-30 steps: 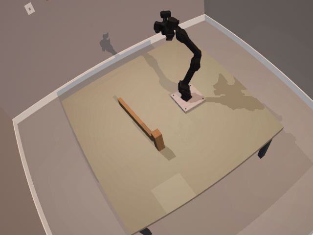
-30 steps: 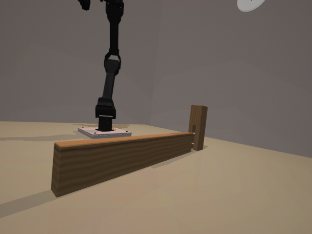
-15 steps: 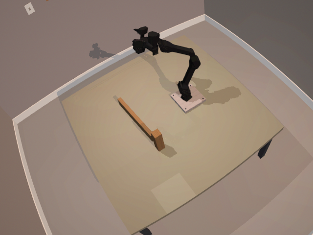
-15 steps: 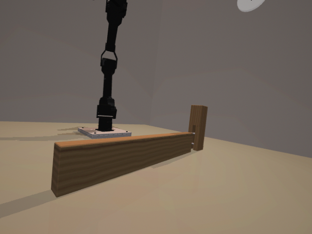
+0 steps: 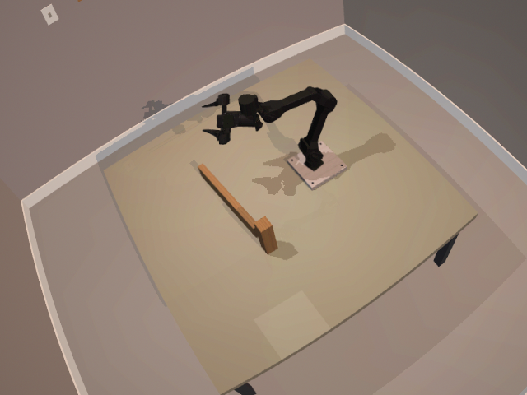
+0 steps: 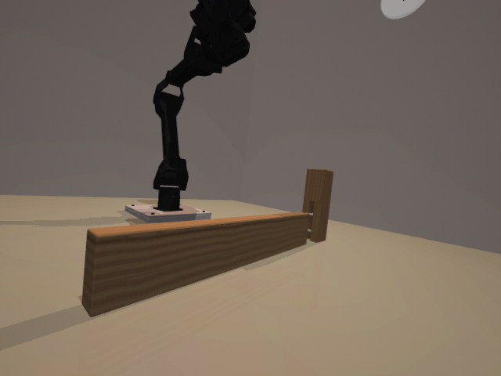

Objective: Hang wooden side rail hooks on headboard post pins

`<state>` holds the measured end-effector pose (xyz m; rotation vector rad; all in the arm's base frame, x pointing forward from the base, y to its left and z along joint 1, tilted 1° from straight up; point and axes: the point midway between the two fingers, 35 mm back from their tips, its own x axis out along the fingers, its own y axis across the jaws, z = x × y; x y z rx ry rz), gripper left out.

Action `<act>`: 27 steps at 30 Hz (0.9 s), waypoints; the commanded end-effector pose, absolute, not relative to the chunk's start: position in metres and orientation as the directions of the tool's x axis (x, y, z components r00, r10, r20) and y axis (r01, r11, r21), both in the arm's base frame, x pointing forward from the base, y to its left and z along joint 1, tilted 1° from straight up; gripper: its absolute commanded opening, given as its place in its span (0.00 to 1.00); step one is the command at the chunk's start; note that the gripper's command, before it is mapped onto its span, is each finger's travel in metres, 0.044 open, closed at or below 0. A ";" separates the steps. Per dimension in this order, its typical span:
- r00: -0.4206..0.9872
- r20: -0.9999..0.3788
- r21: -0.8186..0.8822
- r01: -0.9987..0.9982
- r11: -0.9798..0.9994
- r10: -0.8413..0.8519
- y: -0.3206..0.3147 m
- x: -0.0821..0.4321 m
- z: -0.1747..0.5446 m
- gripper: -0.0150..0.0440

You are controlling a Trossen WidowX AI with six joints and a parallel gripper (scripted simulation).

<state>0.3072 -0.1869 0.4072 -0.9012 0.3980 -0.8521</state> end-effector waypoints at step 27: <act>0.932 -0.221 -0.159 -0.324 0.933 0.286 0.068 0.282 0.107 1.00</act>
